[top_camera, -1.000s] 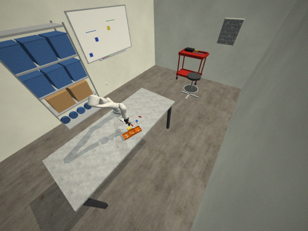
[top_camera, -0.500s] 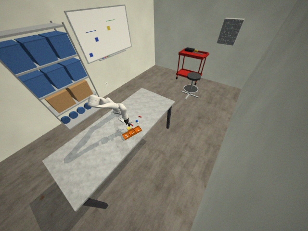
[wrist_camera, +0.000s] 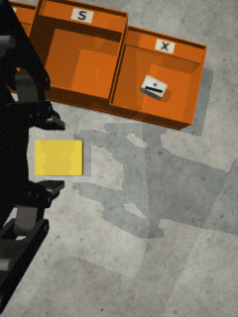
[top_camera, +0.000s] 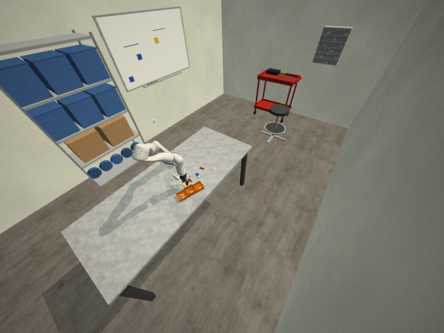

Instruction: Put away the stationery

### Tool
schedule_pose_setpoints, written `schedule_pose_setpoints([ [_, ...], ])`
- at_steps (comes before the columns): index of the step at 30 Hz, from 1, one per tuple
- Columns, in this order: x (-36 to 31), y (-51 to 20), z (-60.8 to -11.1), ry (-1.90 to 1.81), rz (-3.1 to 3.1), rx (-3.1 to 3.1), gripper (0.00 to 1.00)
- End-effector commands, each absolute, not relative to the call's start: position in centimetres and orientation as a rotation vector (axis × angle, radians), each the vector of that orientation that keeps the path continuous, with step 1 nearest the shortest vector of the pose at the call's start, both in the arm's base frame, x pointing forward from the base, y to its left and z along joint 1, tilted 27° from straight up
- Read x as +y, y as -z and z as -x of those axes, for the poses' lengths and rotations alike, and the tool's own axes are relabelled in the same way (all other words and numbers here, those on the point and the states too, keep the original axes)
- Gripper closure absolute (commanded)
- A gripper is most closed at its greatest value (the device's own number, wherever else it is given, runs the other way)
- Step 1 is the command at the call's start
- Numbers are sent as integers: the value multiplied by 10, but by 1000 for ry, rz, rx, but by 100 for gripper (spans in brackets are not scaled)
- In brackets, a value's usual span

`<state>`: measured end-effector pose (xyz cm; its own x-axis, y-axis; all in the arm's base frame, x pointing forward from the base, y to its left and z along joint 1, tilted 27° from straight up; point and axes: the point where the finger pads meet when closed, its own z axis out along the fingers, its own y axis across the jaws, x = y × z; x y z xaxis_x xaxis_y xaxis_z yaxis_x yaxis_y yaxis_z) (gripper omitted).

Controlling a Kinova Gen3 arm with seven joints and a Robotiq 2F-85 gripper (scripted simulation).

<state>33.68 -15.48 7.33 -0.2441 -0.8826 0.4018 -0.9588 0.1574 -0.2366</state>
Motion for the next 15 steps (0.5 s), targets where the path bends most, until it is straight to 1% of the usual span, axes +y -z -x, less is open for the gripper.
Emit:
schedule_pose_setpoints([
  [1,-153,-64,-332,-643,-1820,-2247,45],
  [15,-155,-65,-335,-643,-1820,-2247,45],
])
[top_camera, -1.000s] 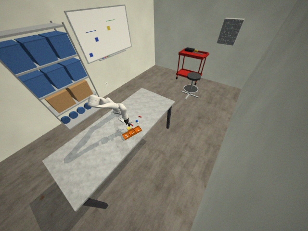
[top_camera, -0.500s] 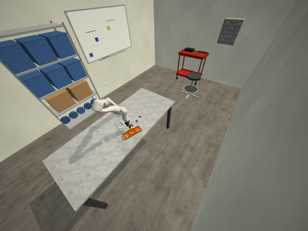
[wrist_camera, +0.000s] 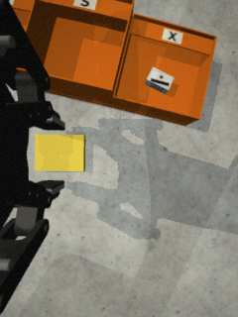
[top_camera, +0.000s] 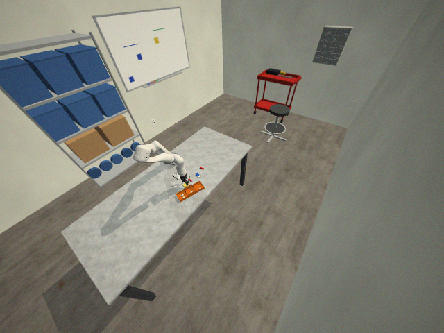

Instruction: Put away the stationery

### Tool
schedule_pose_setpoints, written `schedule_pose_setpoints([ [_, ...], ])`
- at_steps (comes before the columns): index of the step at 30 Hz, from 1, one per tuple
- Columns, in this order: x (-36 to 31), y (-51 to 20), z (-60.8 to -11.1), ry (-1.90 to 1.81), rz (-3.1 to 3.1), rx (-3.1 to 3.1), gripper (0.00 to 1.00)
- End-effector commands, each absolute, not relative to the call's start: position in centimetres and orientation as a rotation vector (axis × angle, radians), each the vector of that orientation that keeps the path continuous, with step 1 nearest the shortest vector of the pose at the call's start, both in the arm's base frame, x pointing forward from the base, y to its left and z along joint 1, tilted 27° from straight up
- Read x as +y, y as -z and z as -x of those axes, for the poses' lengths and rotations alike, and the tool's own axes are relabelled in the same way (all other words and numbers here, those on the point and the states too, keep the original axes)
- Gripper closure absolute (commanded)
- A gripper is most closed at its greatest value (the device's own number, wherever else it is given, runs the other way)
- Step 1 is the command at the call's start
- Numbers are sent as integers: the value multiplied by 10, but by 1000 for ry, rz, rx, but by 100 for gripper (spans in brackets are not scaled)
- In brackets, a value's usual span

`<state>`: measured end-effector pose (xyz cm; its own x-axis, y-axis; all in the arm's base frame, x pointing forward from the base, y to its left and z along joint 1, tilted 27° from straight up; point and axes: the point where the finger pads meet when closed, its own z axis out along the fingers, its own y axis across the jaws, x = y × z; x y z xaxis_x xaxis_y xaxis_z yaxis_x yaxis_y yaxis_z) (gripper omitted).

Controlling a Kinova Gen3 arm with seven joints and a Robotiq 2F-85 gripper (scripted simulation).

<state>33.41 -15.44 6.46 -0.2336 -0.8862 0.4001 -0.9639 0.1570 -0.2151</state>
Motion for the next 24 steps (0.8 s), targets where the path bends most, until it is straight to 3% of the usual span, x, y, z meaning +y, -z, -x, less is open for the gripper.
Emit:
schedule_pose_setpoints([
  [1,-155,-65,-335,-643,-1820,-2247,45],
  [24,-161,-55,-337,-643,-1820,-2247,45],
])
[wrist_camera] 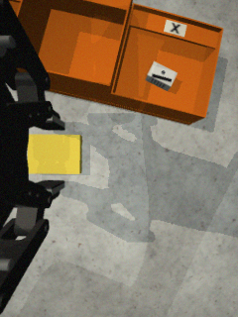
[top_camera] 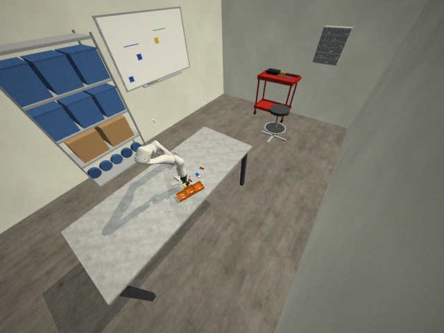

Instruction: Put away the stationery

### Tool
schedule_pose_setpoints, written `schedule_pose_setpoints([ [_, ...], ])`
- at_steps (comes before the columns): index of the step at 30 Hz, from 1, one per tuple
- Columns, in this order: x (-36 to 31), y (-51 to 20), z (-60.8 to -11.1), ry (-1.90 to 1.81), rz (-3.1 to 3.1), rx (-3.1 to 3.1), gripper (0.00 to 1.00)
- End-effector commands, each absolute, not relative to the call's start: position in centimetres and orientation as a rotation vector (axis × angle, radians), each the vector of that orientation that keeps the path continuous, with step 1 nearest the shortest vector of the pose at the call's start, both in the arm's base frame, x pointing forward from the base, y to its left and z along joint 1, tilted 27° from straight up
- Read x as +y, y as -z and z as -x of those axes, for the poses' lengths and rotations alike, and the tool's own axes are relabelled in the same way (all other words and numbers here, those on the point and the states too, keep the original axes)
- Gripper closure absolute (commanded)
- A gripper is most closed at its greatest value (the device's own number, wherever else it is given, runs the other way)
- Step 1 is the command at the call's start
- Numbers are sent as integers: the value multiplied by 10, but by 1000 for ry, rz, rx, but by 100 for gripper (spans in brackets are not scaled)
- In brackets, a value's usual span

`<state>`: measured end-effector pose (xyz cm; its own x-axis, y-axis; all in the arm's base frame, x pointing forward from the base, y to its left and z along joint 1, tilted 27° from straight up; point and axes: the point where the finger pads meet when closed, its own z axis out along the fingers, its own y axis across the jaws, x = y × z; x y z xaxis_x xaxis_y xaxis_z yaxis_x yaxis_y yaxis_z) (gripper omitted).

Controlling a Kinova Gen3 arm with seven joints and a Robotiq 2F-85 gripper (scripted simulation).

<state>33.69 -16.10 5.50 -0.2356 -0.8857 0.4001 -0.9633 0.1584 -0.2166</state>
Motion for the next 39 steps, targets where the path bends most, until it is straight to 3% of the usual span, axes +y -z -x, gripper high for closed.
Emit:
schedule_pose_setpoints([
  [1,-161,-55,-337,-643,-1820,-2247,45],
  [2,-161,-55,-337,-643,-1820,-2247,45],
  [3,-161,-55,-337,-643,-1820,-2247,65],
  [39,-157,-64,-336,-643,-1820,-2247,65],
])
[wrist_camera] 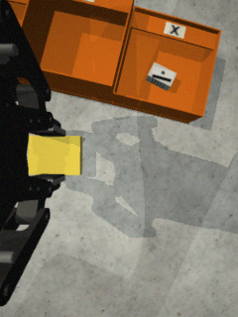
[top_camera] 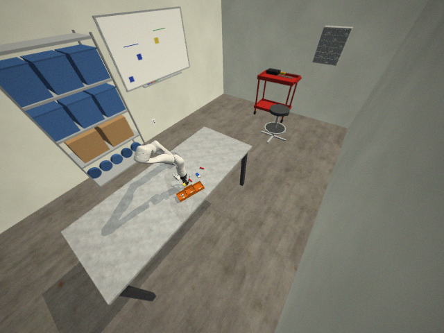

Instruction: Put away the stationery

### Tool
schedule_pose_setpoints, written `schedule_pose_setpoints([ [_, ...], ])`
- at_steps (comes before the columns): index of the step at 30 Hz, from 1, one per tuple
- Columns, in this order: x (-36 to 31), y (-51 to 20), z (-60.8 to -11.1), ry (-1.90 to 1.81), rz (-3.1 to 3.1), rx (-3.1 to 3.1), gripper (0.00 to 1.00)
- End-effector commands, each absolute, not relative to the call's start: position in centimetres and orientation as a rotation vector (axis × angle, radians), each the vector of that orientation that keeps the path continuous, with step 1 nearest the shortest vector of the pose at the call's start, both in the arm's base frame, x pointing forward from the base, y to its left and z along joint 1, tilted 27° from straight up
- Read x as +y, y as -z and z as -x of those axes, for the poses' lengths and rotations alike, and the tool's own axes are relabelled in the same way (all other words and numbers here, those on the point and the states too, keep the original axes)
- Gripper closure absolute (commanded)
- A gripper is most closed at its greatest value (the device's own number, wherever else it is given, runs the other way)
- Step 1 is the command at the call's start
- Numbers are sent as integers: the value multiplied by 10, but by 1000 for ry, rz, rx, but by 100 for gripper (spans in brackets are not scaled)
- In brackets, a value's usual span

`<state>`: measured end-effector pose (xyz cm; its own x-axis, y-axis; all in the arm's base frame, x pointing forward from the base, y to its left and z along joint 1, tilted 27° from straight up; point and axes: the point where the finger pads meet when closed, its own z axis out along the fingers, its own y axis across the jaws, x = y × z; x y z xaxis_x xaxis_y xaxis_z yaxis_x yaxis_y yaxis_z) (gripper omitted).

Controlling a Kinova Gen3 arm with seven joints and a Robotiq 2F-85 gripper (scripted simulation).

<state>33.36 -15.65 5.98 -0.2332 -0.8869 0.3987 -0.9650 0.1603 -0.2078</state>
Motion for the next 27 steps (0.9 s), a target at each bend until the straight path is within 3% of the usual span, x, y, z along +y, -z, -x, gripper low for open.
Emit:
schedule_pose_setpoints([
  [1,-155,-67,-336,-643,-1820,-2247,65],
  [27,-135,-109,-330,-643,-1820,-2247,65],
])
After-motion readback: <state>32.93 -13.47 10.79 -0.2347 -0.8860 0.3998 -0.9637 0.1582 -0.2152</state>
